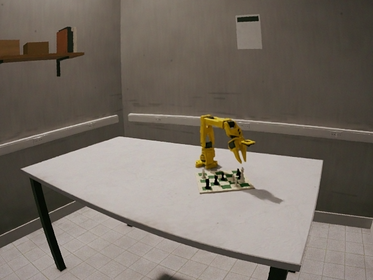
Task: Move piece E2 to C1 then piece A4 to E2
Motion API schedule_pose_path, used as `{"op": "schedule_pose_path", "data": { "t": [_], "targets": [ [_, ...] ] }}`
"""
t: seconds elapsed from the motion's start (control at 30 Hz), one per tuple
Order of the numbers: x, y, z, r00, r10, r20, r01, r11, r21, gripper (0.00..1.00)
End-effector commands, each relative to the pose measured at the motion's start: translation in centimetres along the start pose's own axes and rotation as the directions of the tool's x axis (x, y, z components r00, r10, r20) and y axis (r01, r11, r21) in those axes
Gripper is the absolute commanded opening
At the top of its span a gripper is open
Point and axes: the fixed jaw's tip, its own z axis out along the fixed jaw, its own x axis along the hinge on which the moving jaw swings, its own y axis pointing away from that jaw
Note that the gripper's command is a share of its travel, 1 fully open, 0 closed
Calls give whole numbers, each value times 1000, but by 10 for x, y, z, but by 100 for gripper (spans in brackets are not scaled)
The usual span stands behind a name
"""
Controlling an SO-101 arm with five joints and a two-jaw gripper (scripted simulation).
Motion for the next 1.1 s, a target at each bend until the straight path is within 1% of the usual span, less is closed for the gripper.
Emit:
{"op": "schedule_pose_path", "data": {
  "t": [0.0,0.3,0.77,1.07],
  "targets": [
    [1,2,-1,1000,4,7,-4,1000,-5,12],
    [8,5,3,1000,-4,7,4,1000,-10,12],
    [8,5,4,1000,-4,7,4,1000,-10,12],
    [13,5,11,1000,-4,7,4,1000,-10,12]
  ]
}}
